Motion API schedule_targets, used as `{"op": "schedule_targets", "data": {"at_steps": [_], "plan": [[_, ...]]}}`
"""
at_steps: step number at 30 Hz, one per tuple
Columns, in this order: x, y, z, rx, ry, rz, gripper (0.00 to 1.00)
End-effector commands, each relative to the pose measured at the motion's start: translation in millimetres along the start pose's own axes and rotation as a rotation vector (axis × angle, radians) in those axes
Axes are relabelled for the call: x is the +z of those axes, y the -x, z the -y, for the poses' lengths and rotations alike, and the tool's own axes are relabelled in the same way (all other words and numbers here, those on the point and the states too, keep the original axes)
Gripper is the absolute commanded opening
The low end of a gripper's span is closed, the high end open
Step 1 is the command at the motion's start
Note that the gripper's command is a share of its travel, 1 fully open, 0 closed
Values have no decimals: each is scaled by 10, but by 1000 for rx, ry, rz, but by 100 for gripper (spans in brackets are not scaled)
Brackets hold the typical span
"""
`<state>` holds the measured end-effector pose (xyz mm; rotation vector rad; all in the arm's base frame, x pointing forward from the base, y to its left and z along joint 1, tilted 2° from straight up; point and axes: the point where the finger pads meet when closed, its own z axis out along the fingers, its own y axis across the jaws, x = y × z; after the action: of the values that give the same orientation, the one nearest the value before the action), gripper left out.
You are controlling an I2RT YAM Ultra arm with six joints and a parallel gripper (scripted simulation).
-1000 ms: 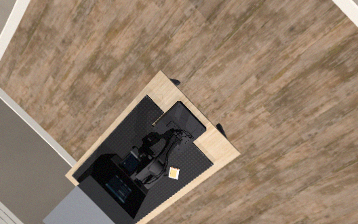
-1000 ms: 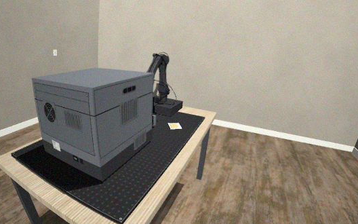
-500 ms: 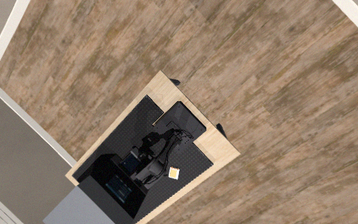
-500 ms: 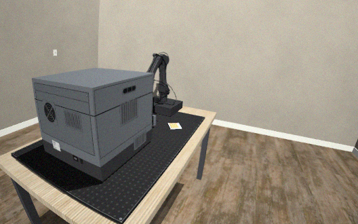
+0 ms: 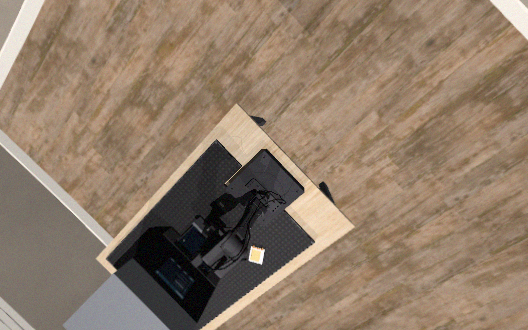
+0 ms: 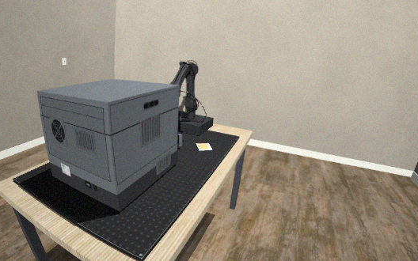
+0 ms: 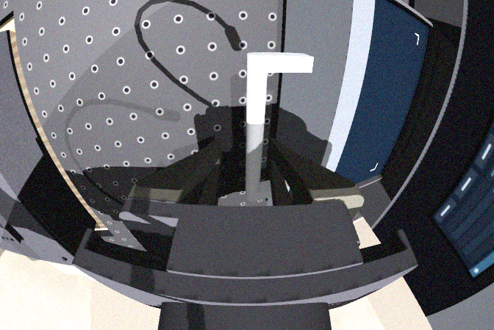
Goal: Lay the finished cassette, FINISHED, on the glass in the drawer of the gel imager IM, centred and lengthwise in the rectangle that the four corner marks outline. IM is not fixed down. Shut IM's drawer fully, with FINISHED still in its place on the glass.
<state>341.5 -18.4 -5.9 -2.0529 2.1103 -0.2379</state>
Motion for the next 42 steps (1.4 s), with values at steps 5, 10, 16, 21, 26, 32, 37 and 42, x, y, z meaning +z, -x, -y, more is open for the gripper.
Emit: {"op": "schedule_targets", "data": {"at_steps": [5, 10, 16, 21, 26, 32, 37, 42], "plan": [[-223, -19, 112, 3, -27, 7, 35], [-291, -28, 110, 5, -27, 6, 35], [-346, -29, 108, 6, -27, 7, 35], [-413, -14, 107, 2, -26, 8, 35], [-481, -24, 104, 4, -27, 8, 35], [-530, -27, 100, 6, -25, 7, 35], [-602, -13, 101, 1, -26, 8, 35], [-670, -23, 99, 4, -26, 8, 35]]}}
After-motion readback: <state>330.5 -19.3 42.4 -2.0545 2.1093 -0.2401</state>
